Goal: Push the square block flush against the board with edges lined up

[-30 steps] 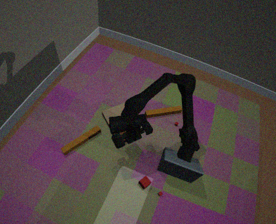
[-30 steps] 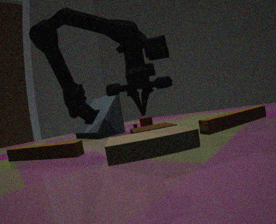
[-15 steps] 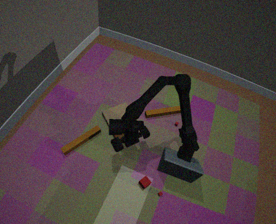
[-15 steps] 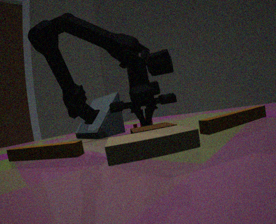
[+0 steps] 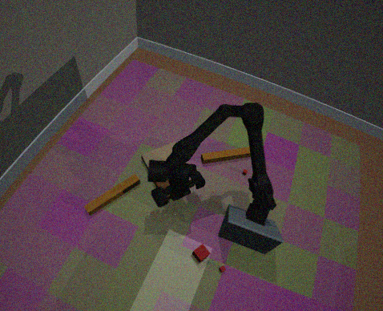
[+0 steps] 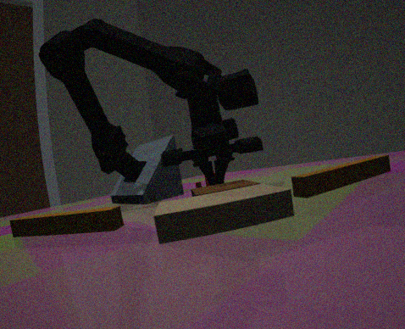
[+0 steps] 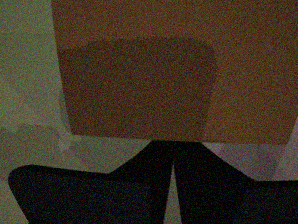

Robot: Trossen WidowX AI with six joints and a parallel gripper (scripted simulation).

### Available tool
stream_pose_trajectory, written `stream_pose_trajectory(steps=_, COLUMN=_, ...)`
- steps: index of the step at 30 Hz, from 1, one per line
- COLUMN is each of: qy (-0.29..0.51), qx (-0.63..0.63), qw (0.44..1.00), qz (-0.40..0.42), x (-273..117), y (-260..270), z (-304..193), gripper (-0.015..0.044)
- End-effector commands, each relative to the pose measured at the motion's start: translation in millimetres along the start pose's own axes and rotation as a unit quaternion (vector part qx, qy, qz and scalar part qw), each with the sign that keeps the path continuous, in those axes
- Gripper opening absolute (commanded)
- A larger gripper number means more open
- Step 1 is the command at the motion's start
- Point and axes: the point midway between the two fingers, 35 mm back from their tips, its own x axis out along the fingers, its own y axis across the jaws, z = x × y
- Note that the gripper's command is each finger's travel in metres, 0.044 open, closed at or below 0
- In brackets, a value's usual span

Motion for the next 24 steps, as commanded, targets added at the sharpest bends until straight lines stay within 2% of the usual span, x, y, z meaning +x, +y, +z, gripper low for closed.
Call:
stream_pose_trajectory(steps=1, qy=-0.004, qx=0.000, qw=1.000, qz=0.001, x=-1.5, y=1.6, z=8.9, gripper=0.0000)
stream_pose_trajectory(steps=11, qy=-0.005, qx=0.001, qw=1.000, qz=0.001, x=-1.7, y=1.8, z=21.3, gripper=0.0000)
stream_pose_trajectory(steps=24, qy=-0.004, qx=0.000, qw=1.000, qz=0.002, x=-1.5, y=3.2, z=2.3, gripper=0.0000)
